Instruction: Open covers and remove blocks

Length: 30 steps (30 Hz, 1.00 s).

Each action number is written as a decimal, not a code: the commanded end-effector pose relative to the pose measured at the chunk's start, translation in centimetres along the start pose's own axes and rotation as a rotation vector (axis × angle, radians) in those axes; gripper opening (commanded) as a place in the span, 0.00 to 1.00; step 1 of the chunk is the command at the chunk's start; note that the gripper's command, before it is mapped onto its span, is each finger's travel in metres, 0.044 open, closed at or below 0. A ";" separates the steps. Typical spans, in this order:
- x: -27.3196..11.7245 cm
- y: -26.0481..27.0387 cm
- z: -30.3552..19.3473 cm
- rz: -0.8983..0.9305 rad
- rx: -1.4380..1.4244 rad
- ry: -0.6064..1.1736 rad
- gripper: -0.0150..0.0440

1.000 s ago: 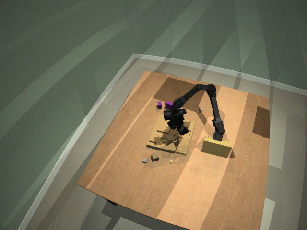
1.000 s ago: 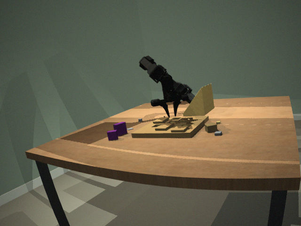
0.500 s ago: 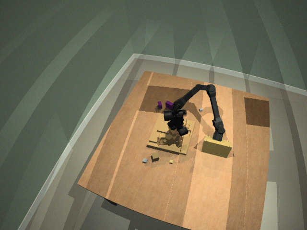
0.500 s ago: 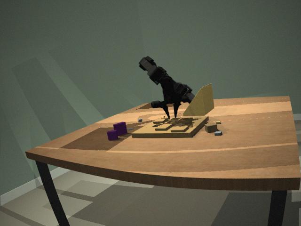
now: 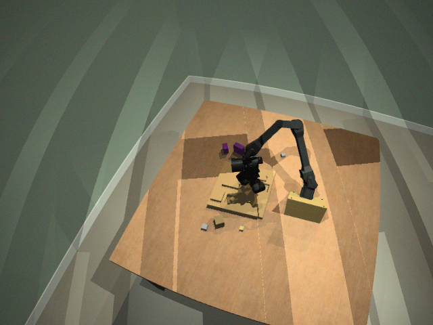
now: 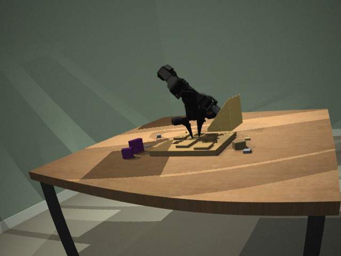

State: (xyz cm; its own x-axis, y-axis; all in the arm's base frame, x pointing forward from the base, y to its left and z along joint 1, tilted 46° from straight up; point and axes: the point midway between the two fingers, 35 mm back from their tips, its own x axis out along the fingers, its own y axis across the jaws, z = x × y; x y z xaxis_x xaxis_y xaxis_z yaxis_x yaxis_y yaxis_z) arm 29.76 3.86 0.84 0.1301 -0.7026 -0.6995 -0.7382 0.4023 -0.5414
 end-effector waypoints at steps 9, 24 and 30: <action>0.8 -0.1 -0.1 -0.003 -0.002 0.003 0.50; 1.0 0.0 0.0 -0.001 0.000 -0.002 0.40; 0.8 0.0 0.1 -0.001 0.000 -0.002 0.39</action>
State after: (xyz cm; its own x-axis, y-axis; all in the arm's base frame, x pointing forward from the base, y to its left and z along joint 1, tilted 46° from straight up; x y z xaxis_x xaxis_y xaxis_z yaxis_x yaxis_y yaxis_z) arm 29.93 3.22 0.18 0.1320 -0.7027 -0.6992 -0.7393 0.4001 -0.5417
